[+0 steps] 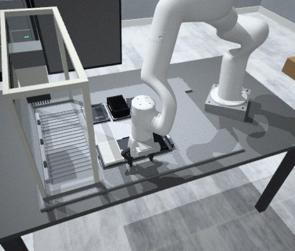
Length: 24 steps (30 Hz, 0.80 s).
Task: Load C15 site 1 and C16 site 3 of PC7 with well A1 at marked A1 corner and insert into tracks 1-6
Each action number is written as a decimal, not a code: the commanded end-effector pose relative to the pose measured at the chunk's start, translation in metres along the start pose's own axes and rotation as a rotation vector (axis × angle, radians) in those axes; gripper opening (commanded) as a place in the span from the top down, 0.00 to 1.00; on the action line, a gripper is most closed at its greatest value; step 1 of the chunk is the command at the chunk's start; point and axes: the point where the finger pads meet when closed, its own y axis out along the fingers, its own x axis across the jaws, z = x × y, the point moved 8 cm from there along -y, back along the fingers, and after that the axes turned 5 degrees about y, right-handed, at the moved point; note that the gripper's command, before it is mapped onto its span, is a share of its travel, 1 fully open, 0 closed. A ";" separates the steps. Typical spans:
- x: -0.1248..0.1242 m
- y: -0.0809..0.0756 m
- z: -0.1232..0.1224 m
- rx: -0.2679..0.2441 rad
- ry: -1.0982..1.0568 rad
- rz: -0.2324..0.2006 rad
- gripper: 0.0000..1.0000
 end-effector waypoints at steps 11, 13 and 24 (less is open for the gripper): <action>0.001 -0.001 -0.006 0.001 0.000 -0.002 0.00; 0.001 -0.001 -0.007 0.001 0.000 -0.002 0.00; 0.002 -0.001 -0.012 0.001 0.000 -0.002 0.00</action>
